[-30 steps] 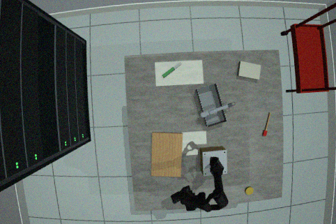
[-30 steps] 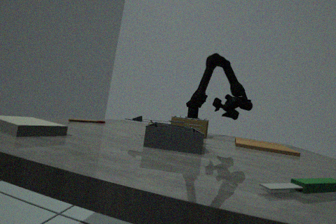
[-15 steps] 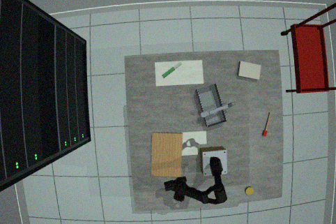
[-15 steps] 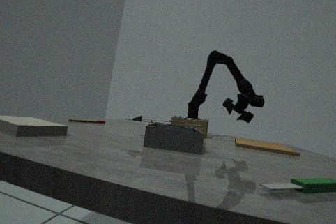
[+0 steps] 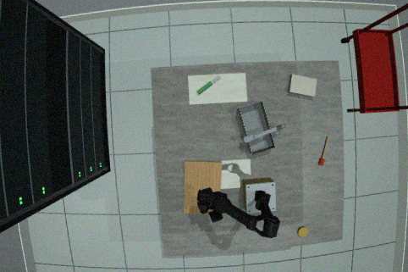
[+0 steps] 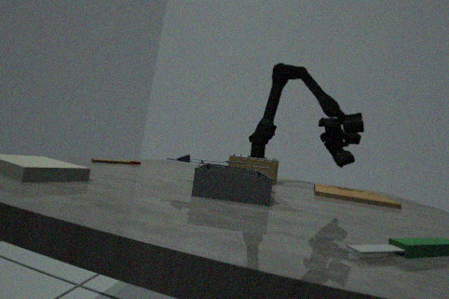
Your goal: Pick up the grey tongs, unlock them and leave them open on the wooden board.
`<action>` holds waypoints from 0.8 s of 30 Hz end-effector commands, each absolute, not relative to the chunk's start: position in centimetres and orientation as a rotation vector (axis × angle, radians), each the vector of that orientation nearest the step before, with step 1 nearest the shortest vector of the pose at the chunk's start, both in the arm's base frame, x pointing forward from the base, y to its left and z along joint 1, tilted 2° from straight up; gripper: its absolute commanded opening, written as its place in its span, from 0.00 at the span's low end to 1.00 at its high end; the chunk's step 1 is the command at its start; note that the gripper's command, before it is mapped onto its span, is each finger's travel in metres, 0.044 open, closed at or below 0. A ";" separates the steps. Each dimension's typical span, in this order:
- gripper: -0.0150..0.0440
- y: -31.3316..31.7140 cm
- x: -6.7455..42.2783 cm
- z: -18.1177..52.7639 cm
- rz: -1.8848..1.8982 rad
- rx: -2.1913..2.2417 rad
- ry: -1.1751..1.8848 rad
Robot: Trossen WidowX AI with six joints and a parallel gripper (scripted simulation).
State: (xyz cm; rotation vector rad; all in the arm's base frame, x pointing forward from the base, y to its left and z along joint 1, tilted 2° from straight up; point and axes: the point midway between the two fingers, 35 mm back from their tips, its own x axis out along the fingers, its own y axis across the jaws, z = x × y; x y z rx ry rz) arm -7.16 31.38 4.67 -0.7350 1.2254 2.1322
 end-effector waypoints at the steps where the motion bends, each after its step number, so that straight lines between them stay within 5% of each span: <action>1: 0.69 32.4 -2.1 4.6 1.869 -0.597 1.306; 24: 0.69 23.7 25.6 5.0 0.486 0.370 1.376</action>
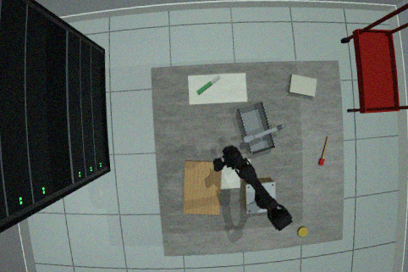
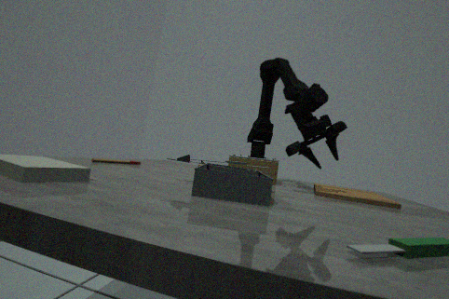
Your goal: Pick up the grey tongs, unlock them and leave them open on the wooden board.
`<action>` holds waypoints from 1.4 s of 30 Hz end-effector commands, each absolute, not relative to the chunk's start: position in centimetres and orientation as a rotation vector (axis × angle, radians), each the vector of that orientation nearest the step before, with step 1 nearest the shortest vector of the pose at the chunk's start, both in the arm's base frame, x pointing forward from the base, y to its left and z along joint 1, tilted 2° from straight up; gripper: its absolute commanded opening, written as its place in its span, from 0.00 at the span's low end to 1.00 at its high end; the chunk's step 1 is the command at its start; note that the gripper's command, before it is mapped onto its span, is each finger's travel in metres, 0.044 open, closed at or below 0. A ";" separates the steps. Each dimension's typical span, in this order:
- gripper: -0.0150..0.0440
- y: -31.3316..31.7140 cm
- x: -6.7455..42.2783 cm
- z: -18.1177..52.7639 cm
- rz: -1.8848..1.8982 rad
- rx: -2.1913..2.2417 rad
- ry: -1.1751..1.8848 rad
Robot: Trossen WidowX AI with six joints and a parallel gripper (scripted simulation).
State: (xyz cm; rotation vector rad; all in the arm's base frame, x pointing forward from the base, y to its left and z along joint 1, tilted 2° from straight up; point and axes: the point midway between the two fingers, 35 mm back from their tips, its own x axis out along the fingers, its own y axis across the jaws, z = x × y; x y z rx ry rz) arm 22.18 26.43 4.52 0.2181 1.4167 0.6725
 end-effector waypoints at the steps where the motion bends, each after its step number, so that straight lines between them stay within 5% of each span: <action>1: 0.69 22.9 26.5 5.1 0.434 0.412 1.364; 12: 0.69 11.3 34.4 6.1 -0.133 0.893 1.149; 26: 0.69 -1.1 36.3 5.2 -0.652 1.316 0.866; 42: 0.69 -2.1 36.6 5.3 -0.664 1.322 0.858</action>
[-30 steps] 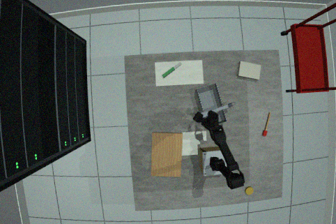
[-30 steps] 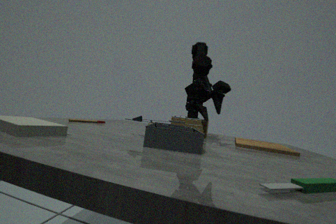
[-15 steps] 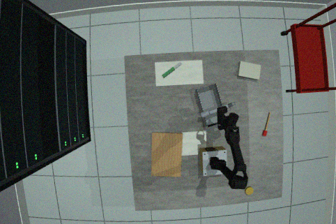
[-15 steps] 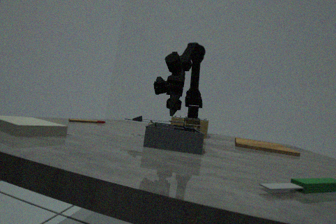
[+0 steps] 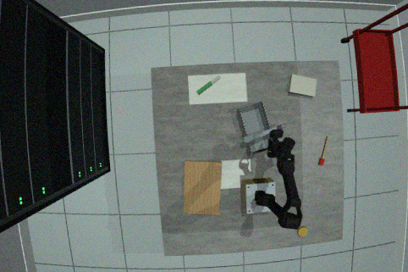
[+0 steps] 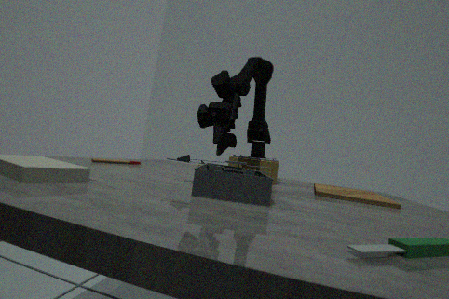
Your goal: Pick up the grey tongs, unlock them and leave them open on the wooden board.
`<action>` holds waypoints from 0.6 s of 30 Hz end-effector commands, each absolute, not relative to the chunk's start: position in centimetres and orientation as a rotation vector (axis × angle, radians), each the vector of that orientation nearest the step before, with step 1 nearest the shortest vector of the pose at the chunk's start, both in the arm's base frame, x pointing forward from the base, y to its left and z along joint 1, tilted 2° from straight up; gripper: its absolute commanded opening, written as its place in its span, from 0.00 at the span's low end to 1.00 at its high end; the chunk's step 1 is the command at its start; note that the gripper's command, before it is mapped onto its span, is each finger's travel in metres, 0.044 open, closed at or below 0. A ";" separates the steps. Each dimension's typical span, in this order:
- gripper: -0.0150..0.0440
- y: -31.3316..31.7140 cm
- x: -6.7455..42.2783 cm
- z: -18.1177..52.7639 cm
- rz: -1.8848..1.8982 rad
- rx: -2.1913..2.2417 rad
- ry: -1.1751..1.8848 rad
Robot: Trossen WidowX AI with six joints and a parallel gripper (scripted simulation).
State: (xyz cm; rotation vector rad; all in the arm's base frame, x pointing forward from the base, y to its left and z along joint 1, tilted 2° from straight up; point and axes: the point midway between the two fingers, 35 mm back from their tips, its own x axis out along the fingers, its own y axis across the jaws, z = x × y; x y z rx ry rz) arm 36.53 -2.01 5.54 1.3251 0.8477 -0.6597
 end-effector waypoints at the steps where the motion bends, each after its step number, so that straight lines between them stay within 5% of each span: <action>1: 0.69 -2.1 36.6 5.3 -0.664 1.322 0.858; 18: 0.69 -2.0 38.0 3.5 -0.663 1.322 0.857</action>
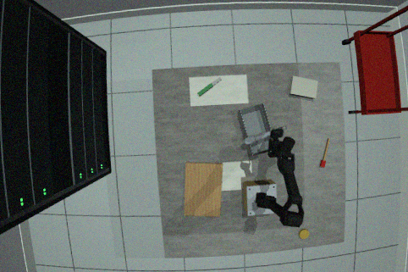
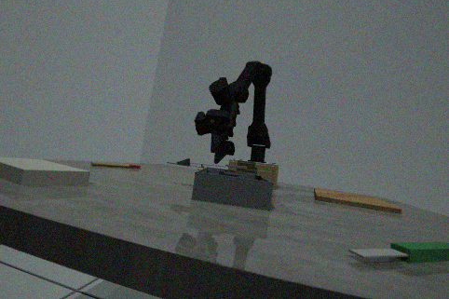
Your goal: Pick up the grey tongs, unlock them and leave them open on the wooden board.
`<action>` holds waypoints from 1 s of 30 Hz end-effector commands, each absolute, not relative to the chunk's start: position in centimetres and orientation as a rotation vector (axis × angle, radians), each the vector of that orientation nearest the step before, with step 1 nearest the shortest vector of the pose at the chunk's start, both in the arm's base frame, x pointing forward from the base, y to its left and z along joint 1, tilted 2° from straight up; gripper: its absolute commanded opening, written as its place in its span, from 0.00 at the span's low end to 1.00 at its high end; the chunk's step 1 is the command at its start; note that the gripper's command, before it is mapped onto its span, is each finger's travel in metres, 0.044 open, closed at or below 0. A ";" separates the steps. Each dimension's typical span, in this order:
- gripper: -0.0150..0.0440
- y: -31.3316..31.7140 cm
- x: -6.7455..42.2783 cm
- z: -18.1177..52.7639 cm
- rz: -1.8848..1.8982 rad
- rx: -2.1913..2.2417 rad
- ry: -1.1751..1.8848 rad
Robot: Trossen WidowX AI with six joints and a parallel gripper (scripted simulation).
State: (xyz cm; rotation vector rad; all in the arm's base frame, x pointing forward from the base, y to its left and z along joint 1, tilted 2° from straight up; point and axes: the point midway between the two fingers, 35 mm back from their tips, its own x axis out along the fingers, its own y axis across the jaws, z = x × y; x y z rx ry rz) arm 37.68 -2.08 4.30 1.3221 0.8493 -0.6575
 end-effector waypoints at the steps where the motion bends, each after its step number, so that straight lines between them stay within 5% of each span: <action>1: 0.69 -2.0 38.1 3.4 -0.663 1.322 0.857; 30: 0.69 -1.7 40.5 -0.6 -0.662 1.323 0.856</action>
